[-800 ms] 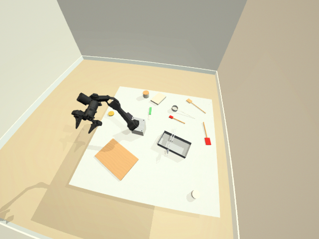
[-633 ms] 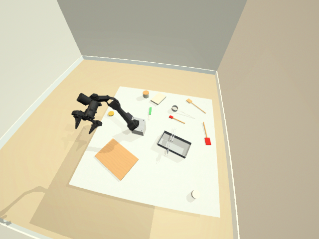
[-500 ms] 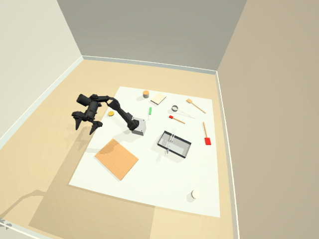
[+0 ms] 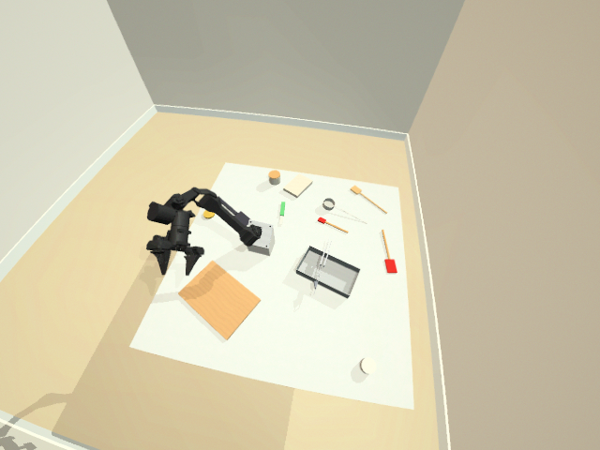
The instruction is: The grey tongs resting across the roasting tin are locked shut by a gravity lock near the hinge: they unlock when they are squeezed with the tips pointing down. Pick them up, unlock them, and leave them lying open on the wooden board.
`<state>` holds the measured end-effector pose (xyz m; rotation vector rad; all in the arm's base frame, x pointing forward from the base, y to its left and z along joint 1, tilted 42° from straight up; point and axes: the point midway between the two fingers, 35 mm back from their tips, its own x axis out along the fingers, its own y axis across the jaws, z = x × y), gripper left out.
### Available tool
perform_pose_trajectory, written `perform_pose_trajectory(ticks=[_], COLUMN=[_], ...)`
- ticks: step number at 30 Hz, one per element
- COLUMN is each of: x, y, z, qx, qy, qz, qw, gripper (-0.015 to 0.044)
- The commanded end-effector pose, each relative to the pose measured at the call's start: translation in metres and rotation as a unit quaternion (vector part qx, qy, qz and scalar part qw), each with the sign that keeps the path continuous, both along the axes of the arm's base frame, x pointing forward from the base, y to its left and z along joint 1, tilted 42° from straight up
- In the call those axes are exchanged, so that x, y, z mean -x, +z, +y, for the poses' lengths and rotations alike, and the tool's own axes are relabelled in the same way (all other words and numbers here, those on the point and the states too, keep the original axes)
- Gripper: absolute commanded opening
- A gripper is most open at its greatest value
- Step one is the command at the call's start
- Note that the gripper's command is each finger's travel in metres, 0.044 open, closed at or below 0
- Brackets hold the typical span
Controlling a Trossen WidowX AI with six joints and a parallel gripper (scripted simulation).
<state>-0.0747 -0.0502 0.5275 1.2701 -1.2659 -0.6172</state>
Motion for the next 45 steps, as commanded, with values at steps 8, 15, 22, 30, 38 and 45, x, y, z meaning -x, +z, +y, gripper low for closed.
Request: perform_pose_trajectory(ticks=[8, 15, 22, 30, 38, 45], x=[-0.071, -0.132, -0.219, -0.277, -0.351, -0.407], y=[-0.007, -0.022, -0.057, -0.090, -0.154, -0.228], z=[-0.039, -0.070, -0.099, -0.106, -0.097, -0.080], qx=[-0.040, -0.091, -0.149, -0.176, -0.211, -0.250], qy=[0.054, 0.092, 0.136, 0.169, 0.206, 0.214], qz=[0.081, 0.134, 0.224, 0.291, 0.401, 0.491], qw=[0.994, 0.982, 0.953, 0.925, 0.867, 0.807], gripper=[0.0440, 0.0440, 0.0440, 0.0440, 0.0440, 0.0440])
